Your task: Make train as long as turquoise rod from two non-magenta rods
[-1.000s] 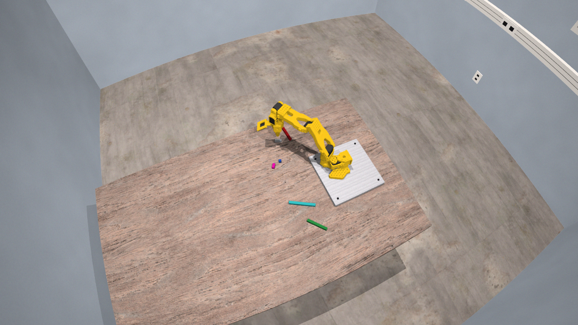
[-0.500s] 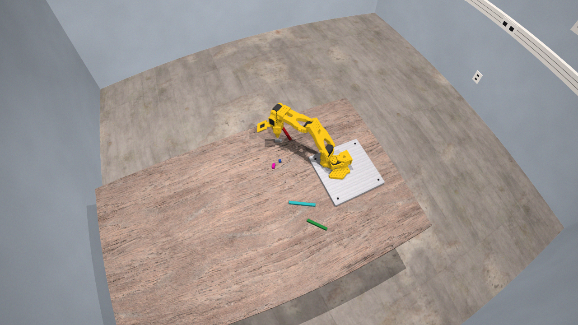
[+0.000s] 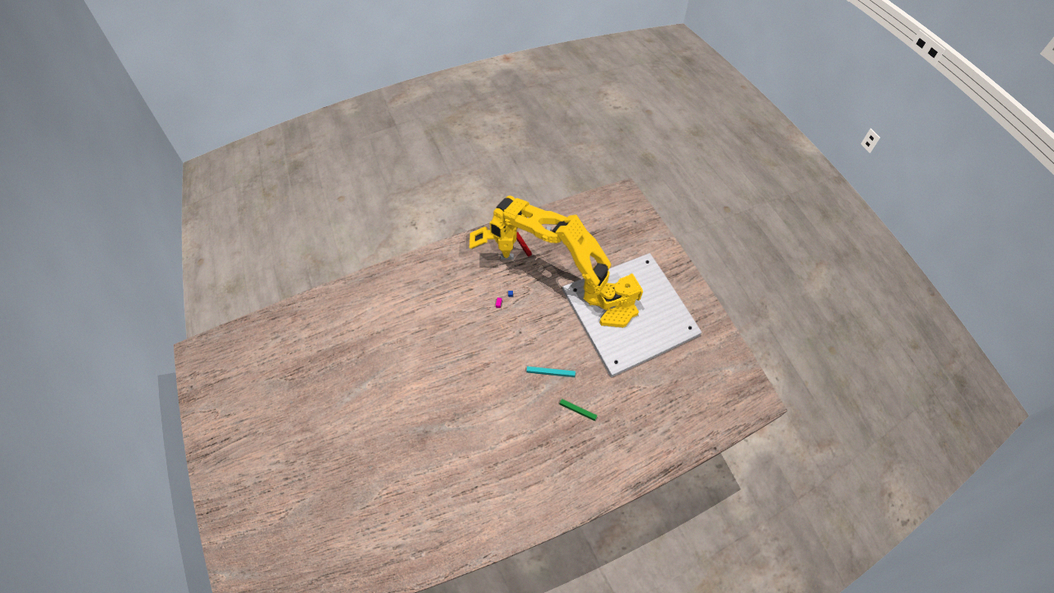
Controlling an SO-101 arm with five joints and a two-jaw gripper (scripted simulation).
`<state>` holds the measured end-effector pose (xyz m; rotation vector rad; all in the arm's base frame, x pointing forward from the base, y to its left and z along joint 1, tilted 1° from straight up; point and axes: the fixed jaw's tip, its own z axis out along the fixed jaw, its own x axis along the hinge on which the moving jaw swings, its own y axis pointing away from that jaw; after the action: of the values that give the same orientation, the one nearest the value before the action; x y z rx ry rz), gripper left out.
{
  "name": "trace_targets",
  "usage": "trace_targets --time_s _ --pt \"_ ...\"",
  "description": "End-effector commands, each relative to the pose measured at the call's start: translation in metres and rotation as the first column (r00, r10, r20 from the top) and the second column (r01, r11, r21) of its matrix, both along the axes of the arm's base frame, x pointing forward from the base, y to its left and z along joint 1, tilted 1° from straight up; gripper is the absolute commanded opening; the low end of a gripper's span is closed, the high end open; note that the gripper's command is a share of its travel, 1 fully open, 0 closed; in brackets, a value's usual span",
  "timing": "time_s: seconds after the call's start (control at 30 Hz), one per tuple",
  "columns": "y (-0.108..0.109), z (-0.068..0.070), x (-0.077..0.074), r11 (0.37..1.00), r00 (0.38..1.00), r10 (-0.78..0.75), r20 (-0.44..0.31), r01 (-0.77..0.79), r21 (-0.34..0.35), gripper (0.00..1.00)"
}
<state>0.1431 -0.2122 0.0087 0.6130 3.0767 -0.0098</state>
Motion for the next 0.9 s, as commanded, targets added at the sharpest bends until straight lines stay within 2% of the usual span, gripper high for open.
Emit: trace_targets --time_s 0.0,0.23,0.5,0.53,0.87 --pt "0.004 -0.011 0.000 1.000 1.000 0.002 -0.011 -0.002 0.019 0.19" --pt "0.005 -0.017 -0.001 1.000 1.000 0.002 -0.011 -0.002 0.019 0.19" --pt "0.005 -0.018 -0.001 1.000 1.000 0.002 -0.011 -0.002 0.019 0.19" --pt "0.007 -0.022 -0.002 1.000 1.000 0.002 -0.018 -0.001 0.030 0.19" --pt "0.007 -0.022 -0.002 1.000 1.000 0.002 -0.018 -0.001 0.030 0.19"
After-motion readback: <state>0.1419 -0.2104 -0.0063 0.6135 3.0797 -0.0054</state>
